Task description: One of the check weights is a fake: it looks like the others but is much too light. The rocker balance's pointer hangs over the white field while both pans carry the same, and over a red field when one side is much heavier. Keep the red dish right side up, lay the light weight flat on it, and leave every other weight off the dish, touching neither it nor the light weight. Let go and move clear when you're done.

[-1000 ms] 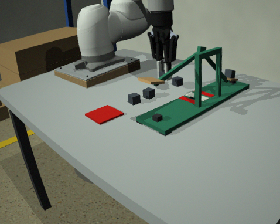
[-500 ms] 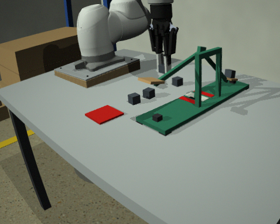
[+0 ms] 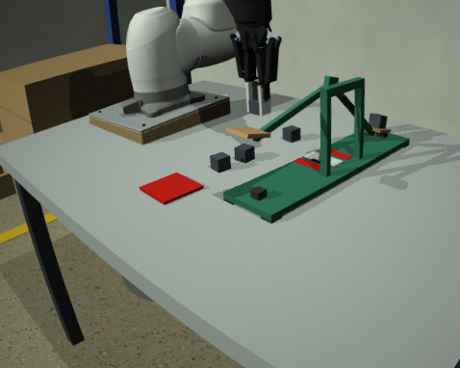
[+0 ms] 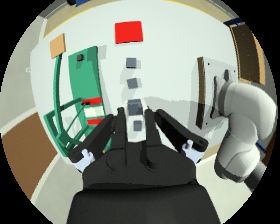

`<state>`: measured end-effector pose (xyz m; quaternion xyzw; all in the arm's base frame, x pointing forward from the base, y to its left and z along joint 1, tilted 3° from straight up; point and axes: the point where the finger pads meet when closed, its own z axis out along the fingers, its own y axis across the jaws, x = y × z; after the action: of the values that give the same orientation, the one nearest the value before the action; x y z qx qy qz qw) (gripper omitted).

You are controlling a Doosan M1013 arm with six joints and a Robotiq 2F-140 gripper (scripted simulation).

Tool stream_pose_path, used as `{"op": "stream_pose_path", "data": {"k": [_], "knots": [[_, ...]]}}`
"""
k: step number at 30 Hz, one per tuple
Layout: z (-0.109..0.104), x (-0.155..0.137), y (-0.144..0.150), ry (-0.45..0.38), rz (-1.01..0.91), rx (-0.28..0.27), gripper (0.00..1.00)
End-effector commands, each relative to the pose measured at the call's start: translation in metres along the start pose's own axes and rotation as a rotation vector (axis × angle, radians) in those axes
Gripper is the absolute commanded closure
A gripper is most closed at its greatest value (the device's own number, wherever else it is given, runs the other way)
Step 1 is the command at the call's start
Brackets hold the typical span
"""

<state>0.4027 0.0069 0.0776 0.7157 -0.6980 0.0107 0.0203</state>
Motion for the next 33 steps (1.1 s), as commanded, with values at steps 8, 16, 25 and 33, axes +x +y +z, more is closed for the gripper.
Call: {"op": "stream_pose_path", "data": {"k": [8, 16, 25, 33], "knots": [[-0.060, 0.088, 0.000, -0.002, -0.001, 0.000, 0.76], [-0.112, 0.167, -0.001, -0.002, -0.001, 0.000, 0.76], [-0.124, 0.184, -0.001, -0.002, -0.001, 0.000, 0.76], [-0.126, 0.187, -0.130, -0.002, -0.001, 0.000, 0.76]]}}
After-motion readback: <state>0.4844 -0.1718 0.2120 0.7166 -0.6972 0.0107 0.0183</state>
